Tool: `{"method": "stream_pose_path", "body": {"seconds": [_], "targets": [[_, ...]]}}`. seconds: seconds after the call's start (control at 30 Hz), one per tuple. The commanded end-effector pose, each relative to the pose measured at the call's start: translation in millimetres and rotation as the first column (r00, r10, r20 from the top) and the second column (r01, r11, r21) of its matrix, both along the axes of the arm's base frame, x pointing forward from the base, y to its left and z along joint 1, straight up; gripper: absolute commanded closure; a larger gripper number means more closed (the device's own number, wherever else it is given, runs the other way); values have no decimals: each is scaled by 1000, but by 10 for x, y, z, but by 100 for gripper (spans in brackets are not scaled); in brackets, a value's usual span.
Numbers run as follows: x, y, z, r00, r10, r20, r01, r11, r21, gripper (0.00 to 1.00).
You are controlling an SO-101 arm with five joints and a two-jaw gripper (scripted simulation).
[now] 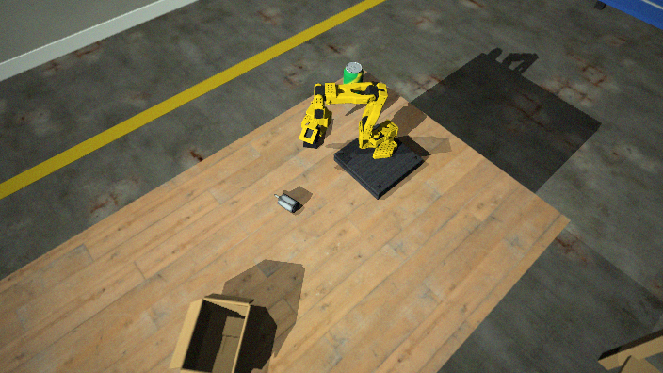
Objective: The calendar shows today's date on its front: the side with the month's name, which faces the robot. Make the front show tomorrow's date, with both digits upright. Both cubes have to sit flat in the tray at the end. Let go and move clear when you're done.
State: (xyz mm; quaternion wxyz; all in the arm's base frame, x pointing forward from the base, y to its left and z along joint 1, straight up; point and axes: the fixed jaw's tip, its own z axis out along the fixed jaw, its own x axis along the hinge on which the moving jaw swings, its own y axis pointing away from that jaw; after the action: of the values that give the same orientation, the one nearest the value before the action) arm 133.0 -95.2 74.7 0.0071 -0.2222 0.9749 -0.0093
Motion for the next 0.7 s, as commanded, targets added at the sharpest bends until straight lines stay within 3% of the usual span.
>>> {"method": "stream_pose_path", "body": {"seconds": [0.0,0.2,0.67], "targets": [[45,214,48,997,-75,18,75,997,-2,64],[69,479,97,983,-178,40,178,984,4,64],[20,856,148,941,-332,68,331,943,34,64]]}}
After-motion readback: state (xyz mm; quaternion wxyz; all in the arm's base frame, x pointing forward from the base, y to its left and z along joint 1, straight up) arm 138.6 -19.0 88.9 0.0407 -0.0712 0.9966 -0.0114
